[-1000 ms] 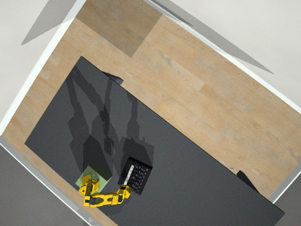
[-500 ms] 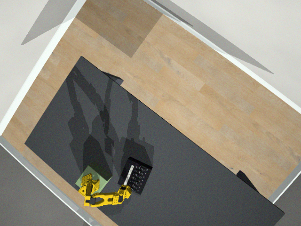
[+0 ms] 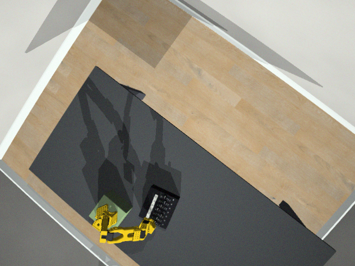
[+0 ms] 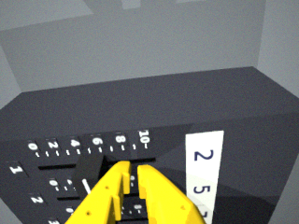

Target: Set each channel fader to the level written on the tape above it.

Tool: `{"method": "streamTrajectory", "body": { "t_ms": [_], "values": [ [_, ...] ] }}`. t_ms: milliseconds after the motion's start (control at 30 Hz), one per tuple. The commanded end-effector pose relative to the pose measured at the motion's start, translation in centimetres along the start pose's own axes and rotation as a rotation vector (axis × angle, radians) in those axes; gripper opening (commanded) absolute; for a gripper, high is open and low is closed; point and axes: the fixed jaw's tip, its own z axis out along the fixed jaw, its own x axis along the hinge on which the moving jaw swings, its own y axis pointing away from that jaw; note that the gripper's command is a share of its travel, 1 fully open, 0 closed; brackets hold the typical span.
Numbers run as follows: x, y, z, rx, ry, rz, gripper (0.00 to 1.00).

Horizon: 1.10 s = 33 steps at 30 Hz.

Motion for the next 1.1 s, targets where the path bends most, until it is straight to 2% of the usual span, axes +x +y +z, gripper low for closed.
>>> {"method": "streamTrajectory", "body": {
  "t_ms": [0, 1067],
  "values": [
    [-0.1, 0.98, -0.23, -0.028, 0.009, 0.014, 0.0],
    [-0.05, 1.5, -0.32, -0.028, 0.009, 0.02, 0.0]
  ]
}}
